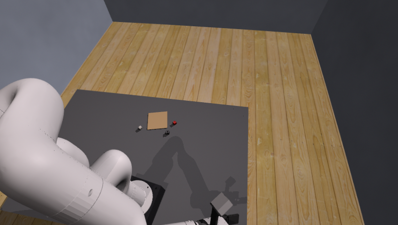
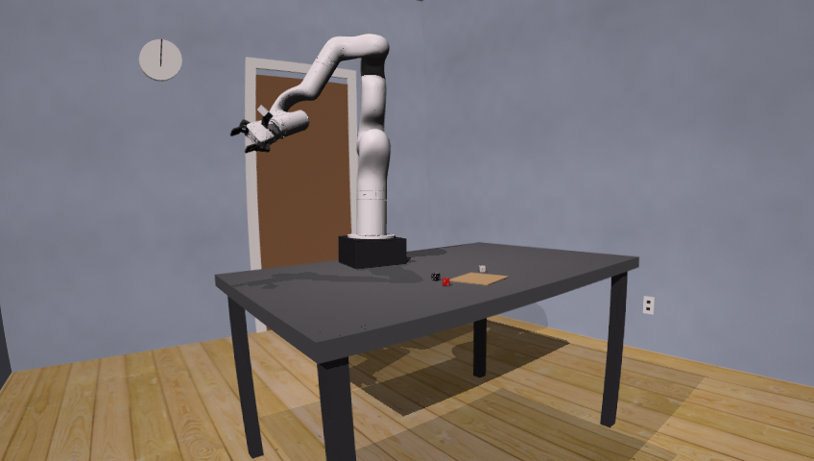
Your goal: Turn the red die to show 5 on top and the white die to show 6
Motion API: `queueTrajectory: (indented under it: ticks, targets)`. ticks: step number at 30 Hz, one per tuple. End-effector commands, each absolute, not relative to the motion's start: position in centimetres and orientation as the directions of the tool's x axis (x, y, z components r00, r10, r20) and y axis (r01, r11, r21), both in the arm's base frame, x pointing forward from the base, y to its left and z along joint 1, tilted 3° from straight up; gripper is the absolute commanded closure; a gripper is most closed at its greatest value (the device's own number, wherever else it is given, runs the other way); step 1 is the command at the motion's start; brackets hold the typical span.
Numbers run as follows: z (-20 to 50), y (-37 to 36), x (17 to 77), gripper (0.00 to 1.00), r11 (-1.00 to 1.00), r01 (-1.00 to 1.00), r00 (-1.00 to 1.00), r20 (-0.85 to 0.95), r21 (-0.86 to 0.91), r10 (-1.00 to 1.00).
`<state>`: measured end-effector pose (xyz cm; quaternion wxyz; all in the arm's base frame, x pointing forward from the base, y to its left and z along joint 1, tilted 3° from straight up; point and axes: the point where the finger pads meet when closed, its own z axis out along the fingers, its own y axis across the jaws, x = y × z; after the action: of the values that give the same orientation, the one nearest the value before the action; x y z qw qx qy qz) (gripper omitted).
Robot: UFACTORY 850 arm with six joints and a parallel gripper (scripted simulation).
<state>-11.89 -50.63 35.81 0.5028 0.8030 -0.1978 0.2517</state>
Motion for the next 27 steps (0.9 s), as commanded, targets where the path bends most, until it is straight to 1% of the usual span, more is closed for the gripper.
queueTrajectory:
  ticks: [1, 20, 24, 27]
  targets:
    - [35.9, -50.7, -11.9, 0.00, -0.415, -0.570, 0.795, 0.603, 0.709, -0.063]
    - [35.8, -50.8, -11.7, 0.00, -0.418, -0.570, 0.795, 0.603, 0.707, -0.064]
    - [35.0, -52.4, -10.0, 0.00, -0.447, -0.570, 0.792, 0.605, 0.690, -0.076]
    - [33.5, -54.7, -6.7, 0.00, -0.497, -0.566, 0.789, 0.606, 0.658, -0.096]
